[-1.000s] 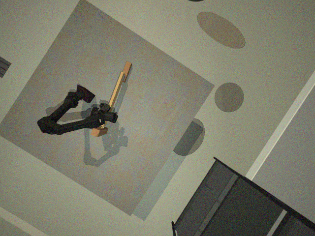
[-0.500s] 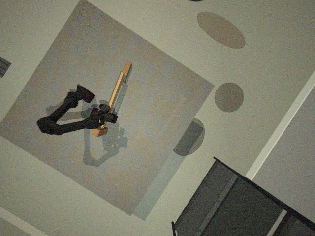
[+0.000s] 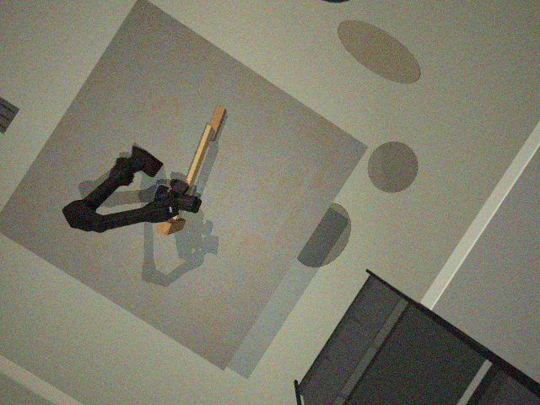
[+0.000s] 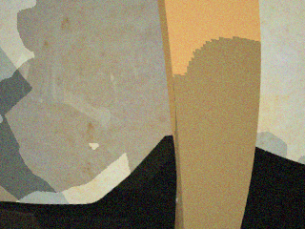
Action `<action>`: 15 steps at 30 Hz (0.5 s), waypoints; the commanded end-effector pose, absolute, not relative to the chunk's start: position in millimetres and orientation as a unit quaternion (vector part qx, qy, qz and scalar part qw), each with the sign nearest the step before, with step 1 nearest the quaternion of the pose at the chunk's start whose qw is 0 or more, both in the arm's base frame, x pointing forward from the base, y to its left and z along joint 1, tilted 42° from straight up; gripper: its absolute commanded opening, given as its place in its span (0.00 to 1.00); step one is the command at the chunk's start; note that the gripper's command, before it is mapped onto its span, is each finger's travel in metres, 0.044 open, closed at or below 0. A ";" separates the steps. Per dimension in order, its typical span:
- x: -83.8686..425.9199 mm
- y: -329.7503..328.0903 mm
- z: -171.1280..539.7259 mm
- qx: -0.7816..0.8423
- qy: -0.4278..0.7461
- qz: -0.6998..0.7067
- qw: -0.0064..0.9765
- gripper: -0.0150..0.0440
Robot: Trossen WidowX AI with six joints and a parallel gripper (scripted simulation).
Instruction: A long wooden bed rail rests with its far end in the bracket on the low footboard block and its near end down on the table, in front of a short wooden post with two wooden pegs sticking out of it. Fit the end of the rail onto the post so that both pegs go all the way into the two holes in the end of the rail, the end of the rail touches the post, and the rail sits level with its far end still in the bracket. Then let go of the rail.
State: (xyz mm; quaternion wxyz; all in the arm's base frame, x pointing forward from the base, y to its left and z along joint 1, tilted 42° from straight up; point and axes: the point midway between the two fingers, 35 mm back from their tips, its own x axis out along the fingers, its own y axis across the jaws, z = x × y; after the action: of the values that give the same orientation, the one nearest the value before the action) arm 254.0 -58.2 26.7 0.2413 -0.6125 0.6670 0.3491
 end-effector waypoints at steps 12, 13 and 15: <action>257.7 -60.7 32.3 -0.616 0.664 0.348 0.242 0.25; 257.7 -61.0 32.5 -0.616 0.664 0.348 0.242 0.25; 257.8 -61.4 32.9 -0.616 0.664 0.348 0.242 0.25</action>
State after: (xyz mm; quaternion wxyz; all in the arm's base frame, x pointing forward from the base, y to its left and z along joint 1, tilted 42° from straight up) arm 254.4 -61.5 29.5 0.2412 -0.6125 0.6670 0.3490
